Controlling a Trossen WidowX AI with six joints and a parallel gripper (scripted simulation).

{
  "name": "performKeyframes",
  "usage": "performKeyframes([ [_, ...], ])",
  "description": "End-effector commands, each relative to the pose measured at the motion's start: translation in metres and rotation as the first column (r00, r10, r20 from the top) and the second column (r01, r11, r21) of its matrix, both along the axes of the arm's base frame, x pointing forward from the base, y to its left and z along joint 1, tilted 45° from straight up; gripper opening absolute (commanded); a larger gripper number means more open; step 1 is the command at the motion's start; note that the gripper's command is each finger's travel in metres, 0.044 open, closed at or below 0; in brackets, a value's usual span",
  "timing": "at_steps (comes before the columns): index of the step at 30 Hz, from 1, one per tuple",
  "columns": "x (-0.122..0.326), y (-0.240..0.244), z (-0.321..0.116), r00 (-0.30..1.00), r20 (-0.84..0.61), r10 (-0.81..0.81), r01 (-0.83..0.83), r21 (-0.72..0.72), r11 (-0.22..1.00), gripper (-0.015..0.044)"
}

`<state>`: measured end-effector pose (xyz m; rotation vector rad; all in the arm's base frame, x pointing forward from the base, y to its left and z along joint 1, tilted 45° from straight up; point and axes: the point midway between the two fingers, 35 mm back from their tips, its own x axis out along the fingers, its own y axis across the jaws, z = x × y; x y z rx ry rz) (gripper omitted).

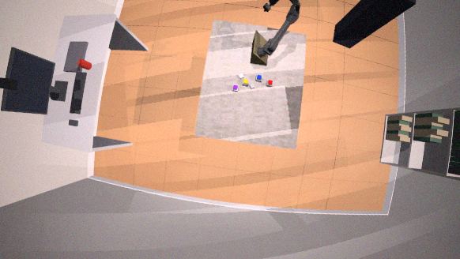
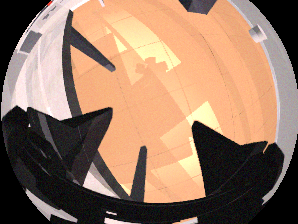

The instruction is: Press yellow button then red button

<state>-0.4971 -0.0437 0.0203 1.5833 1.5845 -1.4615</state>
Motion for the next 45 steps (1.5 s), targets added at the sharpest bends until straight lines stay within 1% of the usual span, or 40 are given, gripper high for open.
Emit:
performKeyframes([
  [1, 0.001, -0.004, -0.001, 1.0, 0.001, 0.005, -0.005, -0.004, 1.0, 0.04],
  [2, 0.005, -0.015, -0.003, 1.0, 0.006, 0.019, -0.019, -0.017, 1.0, 0.04],
  [5, 0.03, -0.078, -0.015, 0.995, 0.034, 0.098, -0.094, -0.087, 0.992, 0.04],
  [7, 0.043, -0.103, -0.019, 0.989, 0.05, 0.139, -0.133, -0.112, 0.985, 0.04],
  [11, 0.089, -0.171, -0.029, 0.953, 0.107, 0.285, -0.266, -0.164, 0.95, 0.04],
  [15, 0.149, -0.231, -0.037, 0.885, 0.169, 0.434, -0.396, -0.216, 0.892, 0.04],
  [18, 0.2, -0.267, -0.043, 0.817, 0.216, 0.535, -0.482, -0.254, 0.838, 0.04],
  [22, 0.274, -0.302, -0.049, 0.704, 0.279, 0.653, -0.582, -0.301, 0.755, 0.04],
  [25, 0.334, -0.319, -0.053, 0.604, 0.326, 0.727, -0.646, -0.335, 0.686, 0.04],
  [30, 0.436, -0.324, -0.058, 0.415, 0.406, 0.814, -0.729, -0.386, 0.565, 0.04],
  [35, 0.535, -0.302, -0.06, 0.206, 0.488, 0.848, -0.789, -0.43, 0.439, 0.04],
  [40, 0.623, -0.252, -0.06, -0.004, 0.569, 0.822, -0.828, -0.463, 0.316, 0.04],
  [45, 0.692, -0.18, -0.058, -0.195, 0.648, 0.736, -0.853, -0.483, 0.199, 0.04],
])
